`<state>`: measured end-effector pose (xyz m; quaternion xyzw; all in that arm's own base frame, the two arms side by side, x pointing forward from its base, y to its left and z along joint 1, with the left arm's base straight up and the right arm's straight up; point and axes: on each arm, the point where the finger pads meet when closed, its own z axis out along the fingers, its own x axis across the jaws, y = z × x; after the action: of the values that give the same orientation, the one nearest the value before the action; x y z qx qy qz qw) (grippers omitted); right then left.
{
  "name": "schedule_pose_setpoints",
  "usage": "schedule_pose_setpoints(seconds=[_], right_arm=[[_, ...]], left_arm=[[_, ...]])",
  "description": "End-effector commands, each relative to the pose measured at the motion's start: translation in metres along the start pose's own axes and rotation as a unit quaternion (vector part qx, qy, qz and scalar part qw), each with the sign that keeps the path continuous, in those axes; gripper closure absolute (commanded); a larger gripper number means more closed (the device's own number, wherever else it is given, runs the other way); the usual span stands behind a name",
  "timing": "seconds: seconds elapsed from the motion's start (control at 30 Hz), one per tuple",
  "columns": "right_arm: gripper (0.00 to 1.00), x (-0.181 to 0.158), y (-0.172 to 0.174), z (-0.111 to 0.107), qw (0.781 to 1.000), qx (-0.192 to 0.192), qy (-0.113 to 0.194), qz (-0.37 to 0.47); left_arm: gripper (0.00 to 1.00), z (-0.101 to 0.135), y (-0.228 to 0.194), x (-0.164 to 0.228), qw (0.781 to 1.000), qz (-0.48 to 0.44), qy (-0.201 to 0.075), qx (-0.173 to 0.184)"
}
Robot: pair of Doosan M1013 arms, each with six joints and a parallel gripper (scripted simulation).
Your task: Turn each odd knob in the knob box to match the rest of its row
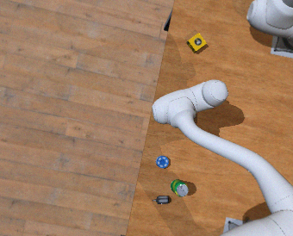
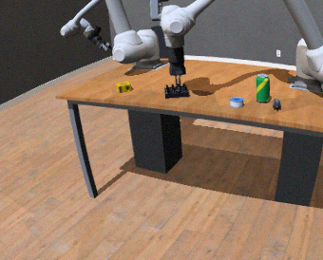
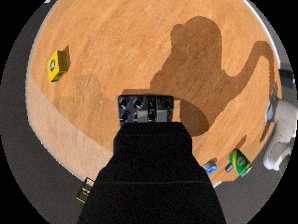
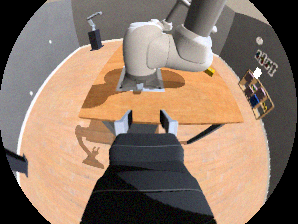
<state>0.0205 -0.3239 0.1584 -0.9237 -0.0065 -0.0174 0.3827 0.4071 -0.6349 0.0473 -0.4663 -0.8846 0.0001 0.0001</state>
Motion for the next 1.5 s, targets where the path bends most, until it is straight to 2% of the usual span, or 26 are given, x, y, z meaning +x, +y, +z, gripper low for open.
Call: schedule_pose_setpoints(seconds=[0.0,1.03,1.47], right_arm=[[0.0,0.0001,-0.0001,-0.0004,1.0,0.0,0.0,0.0],[0.0,0.0001,-0.0001,-0.0004,1.0,0.0,0.0,0.0],[0.0,0.0001,-0.0001,-0.0004,1.0,0.0,0.0,0.0]], left_arm=[[0.7,-0.001,0.0001,-0.0005,1.0,0.0,-0.001,0.0],[0.7,-0.001,0.0001,-0.0005,0.999,0.032,-0.001,0.0],[0.7,-0.001,0.0001,-0.0005,0.993,0.119,-0.001,0.0]])
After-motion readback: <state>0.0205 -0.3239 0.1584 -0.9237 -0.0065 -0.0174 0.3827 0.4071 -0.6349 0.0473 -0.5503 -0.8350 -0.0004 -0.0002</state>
